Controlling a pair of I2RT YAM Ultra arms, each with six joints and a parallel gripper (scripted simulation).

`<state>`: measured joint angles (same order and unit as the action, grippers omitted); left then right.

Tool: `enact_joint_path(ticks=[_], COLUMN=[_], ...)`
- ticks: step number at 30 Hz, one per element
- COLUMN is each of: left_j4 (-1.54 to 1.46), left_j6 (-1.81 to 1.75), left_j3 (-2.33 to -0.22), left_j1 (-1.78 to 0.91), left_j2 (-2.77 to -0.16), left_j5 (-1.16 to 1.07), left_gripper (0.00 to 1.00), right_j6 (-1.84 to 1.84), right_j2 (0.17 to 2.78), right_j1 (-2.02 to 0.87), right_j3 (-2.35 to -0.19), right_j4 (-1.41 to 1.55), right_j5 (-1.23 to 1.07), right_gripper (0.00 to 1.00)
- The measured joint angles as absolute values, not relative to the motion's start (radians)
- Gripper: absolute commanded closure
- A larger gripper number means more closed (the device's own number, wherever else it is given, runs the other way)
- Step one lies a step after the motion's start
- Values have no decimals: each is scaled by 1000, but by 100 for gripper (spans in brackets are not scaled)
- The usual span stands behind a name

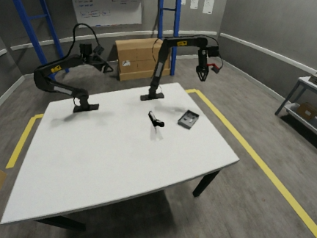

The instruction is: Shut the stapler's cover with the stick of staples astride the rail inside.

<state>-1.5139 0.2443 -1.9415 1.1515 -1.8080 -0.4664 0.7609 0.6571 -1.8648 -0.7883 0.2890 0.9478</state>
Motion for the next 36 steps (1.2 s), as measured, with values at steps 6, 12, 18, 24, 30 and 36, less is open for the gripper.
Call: enact_joint_path(ticks=[6,12,18,24,30,36], left_j4=[-1501,-1416,-1324,-1180,-1045,-926], left_j6=[254,311,396,492,535,519], left_j3=[-1923,-1759,-1539,-1236,-963,-794], left_j1=[1151,1129,1076,982,824,650], left_j2=[-1807,-1727,-1555,-1316,-1060,-880], left_j5=[-466,-469,-487,-504,-500,-458], left_gripper=[0,0,0,0,0,0], right_j6=[705,491,230,-58,-300,-455], right_j2=[657,679,731,797,883,942], right_j1=[-1868,-1930,-2001,-2070,-2113,-2133], right_j3=[-789,-804,-870,-981,-1092,-1158], right_j4=[325,454,617,815,999,1126], right_j5=[948,947,947,946,939,937], right_gripper=[0,0,0,0,0,0])
